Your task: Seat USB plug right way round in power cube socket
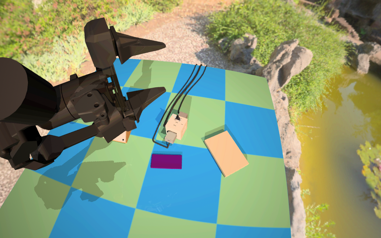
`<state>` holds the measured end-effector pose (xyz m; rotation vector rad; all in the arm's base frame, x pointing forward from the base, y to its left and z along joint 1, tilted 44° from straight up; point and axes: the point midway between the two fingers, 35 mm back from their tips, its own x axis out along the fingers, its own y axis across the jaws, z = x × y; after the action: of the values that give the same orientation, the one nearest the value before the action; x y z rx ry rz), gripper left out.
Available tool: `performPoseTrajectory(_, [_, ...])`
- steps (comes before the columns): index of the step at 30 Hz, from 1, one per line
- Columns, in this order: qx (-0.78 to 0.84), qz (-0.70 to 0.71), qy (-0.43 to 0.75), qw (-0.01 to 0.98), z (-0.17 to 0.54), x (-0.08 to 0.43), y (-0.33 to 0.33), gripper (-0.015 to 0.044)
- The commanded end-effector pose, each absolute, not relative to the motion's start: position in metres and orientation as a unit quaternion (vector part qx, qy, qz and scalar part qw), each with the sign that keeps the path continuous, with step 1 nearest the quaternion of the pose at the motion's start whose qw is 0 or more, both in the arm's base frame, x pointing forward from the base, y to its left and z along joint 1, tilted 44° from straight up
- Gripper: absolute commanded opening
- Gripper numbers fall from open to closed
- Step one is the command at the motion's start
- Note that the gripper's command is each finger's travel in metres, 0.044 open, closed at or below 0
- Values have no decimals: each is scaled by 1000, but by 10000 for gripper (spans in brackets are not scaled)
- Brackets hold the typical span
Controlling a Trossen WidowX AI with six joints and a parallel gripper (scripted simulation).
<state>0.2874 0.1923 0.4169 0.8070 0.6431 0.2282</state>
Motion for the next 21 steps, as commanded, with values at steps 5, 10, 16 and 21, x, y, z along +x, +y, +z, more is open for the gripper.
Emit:
performPoseTrajectory(5, [42, 44, 442, 895, 271, 331, 201, 440])
performPoseTrajectory(10, [-208, 51, 539, 814, 177, 338, 190, 440])
performPoseTrajectory(16, [-469, 112, 633, 606, 82, 323, 160, 440])
performPoseTrajectory(21, [-608, 188, 671, 381, 27, 301, 129, 440])
